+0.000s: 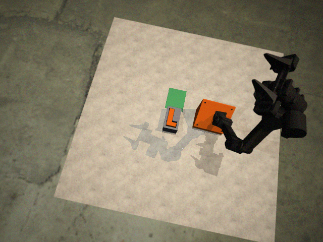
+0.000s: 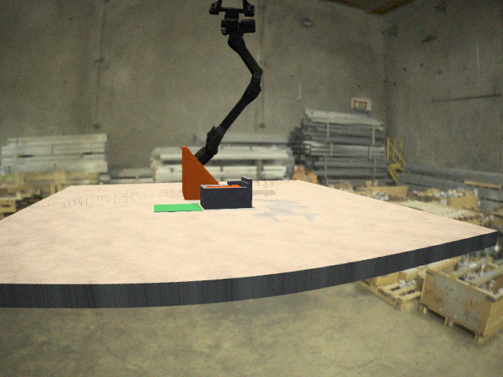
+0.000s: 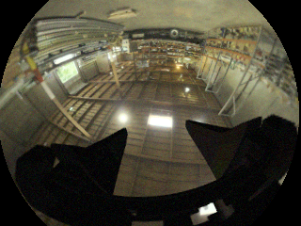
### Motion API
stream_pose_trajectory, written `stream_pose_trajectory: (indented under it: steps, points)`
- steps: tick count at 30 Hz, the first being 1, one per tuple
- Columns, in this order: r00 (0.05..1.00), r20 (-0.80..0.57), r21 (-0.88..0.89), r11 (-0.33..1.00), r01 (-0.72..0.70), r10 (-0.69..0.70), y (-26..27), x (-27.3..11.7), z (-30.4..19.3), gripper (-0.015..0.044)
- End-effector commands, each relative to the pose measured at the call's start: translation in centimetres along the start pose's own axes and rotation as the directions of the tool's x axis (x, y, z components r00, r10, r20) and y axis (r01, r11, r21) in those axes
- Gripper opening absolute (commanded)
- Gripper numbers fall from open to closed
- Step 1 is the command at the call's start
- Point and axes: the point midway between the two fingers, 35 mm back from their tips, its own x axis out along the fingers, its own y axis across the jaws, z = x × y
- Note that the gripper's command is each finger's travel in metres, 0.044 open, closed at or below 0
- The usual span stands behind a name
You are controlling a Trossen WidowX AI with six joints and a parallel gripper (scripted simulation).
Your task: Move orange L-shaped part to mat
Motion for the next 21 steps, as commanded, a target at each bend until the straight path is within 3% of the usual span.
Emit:
stream_pose_trajectory:
  steps: [1, 5, 8, 13, 17, 21]
  points:
    - [1.0, 0.005, 0.021, 1.0, 0.0, 0.0, 0.1, 0.3, 0.3, 0.0374]
    - [0.997, 0.08, 0.28, 0.96, -0.016, -0.007, 1.3, 3.4, 4.0, 0.0269]
    - [0.983, 0.186, 0.556, 0.826, -0.093, -0.015, 2.0, 7.0, 9.4, 0.019]
    - [0.924, 0.381, 0.811, 0.49, -0.319, -0.029, 2.0, 11.1, 19.2, 0.018]
    - [0.83, 0.556, 0.824, 0.162, -0.543, -0.047, 1.0, 12.5, 28.1, 0.018]
    - [0.689, 0.722, 0.675, -0.15, -0.723, -0.071, -0.9, 11.9, 36.9, 0.018]
